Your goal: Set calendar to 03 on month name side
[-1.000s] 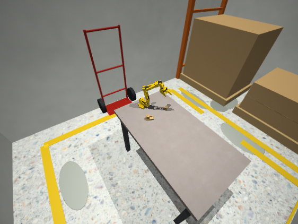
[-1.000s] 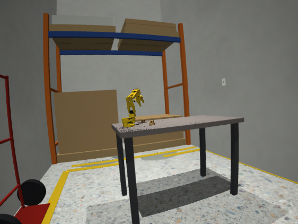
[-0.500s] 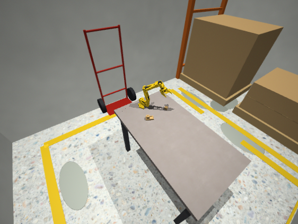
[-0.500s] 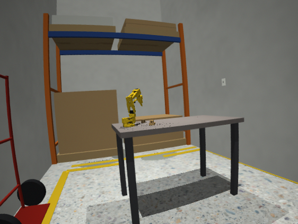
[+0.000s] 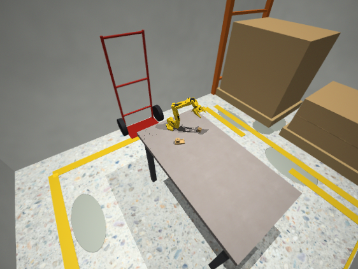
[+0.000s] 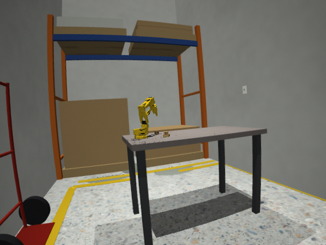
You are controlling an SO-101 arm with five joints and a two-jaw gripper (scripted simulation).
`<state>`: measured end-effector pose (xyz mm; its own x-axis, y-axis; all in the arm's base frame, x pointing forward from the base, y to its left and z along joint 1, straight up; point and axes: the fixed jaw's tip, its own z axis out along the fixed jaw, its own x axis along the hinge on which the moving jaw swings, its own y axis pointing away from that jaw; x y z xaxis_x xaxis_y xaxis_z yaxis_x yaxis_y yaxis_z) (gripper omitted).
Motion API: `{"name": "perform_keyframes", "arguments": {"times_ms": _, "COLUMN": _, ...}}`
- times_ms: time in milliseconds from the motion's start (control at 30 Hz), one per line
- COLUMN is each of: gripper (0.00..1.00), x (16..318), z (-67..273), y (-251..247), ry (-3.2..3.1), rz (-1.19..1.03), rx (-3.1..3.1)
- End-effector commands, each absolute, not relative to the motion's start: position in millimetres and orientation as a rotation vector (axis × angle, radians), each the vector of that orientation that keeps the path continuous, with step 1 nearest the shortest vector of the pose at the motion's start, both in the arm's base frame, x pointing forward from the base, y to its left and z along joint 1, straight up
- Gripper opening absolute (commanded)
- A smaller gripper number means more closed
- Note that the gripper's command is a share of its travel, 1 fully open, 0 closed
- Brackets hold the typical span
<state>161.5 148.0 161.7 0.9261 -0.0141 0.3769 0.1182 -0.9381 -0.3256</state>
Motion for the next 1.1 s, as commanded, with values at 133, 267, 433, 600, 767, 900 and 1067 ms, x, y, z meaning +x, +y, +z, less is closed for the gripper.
{"name": "perform_keyframes", "arguments": {"times_ms": 133, "gripper": 0.35, "x": 169.3, "z": 163.8, "y": 147.6, "ry": -0.412, "rz": -0.639, "rx": -2.731}}
{"name": "perform_keyframes", "arguments": {"times_ms": 267, "gripper": 0.35, "x": 171.6, "z": 163.4, "y": 147.4, "ry": -0.547, "rz": -0.667, "rx": -2.727}}
{"name": "perform_keyframes", "arguments": {"times_ms": 433, "gripper": 0.35, "x": 172.8, "z": 163.2, "y": 147.3, "ry": -0.625, "rz": -0.682, "rx": -2.722}}
{"name": "perform_keyframes", "arguments": {"times_ms": 600, "gripper": 0.35, "x": 174.2, "z": 162.9, "y": 147.2, "ry": -0.712, "rz": -0.698, "rx": -2.714}}
{"name": "perform_keyframes", "arguments": {"times_ms": 767, "gripper": 0.35, "x": 174.8, "z": 162.8, "y": 147.2, "ry": -0.748, "rz": -0.705, "rx": -2.710}}
{"name": "perform_keyframes", "arguments": {"times_ms": 900, "gripper": 0.35, "x": 174.9, "z": 162.8, "y": 147.1, "ry": -0.754, "rz": -0.706, "rx": -2.710}}
{"name": "perform_keyframes", "arguments": {"times_ms": 1067, "gripper": 0.35, "x": 174.9, "z": 162.6, "y": 147.2, "ry": -0.755, "rz": -0.704, "rx": -2.711}}
